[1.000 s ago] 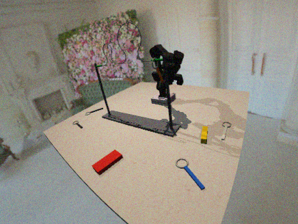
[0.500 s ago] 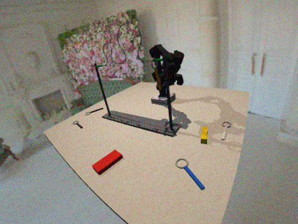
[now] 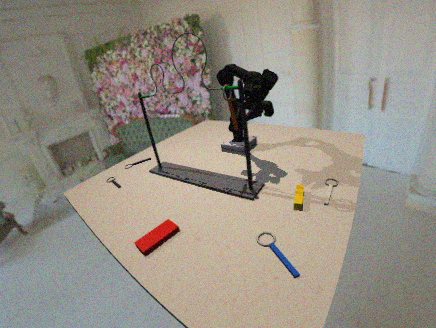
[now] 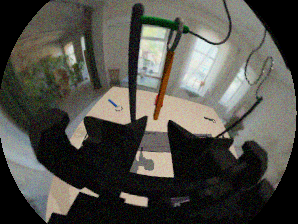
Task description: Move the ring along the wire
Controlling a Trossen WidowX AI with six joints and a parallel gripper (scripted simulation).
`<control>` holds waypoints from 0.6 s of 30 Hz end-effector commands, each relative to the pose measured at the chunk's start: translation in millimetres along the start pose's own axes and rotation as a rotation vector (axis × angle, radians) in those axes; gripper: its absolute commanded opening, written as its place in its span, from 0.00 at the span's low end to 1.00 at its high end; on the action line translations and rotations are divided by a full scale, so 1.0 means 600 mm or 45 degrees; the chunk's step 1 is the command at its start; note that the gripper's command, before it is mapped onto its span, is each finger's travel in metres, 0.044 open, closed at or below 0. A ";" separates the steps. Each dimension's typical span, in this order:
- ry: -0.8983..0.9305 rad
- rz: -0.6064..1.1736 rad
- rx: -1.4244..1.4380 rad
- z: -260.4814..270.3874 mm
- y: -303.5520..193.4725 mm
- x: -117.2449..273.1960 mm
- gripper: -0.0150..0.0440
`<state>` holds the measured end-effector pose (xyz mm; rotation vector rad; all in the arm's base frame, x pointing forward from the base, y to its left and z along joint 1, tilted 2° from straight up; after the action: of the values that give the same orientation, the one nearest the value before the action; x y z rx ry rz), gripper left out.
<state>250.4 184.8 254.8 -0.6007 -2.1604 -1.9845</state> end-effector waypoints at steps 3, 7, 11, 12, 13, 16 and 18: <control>-0.008 -0.003 -0.008 -0.002 0.001 0.005 0.53; -0.008 -0.003 -0.008 -0.002 0.001 0.005 0.53; -0.008 -0.003 -0.008 -0.002 0.001 0.005 0.53; -0.008 -0.003 -0.008 -0.002 0.001 0.005 0.53; -0.008 -0.003 -0.008 -0.002 0.001 0.005 0.53; -0.008 -0.003 -0.008 -0.002 0.001 0.005 0.53; -0.003 0.001 -0.002 -0.001 0.000 0.008 0.57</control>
<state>247.7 184.6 256.2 -0.6030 -2.1614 -1.9849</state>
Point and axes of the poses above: the point midway between the two fingers, 35 mm back from their tips, its own x axis back along the fingers, its own z axis across the jaws, y = z × x, the point moved 3 cm from there along x, back along the fingers, and after that the axes turned 5 degrees about x, right-handed, at the moved point
